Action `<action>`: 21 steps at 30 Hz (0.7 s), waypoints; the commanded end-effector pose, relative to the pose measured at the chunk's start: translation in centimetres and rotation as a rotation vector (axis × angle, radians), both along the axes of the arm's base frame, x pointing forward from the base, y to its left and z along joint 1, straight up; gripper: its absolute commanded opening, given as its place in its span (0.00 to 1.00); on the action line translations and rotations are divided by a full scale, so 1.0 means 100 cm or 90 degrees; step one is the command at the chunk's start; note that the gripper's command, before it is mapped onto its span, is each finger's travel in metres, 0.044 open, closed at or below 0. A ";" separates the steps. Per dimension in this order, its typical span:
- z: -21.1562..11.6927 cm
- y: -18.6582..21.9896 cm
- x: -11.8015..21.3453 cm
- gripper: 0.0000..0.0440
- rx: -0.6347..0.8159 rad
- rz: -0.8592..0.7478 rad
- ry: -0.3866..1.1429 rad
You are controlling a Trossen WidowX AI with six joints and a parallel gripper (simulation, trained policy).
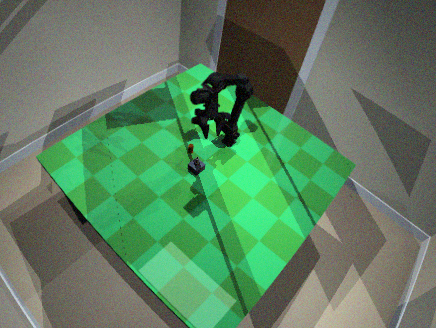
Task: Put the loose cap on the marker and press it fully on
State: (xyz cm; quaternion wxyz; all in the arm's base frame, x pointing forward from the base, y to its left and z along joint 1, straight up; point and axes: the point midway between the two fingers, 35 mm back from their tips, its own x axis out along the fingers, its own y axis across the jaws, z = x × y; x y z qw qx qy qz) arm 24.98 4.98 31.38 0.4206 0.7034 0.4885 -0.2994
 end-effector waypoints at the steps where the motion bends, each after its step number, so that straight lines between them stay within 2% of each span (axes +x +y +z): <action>1: -0.008 -0.010 0.005 0.75 -0.014 -0.002 0.010; 21: -0.030 -0.051 0.017 0.74 -0.067 -0.017 0.034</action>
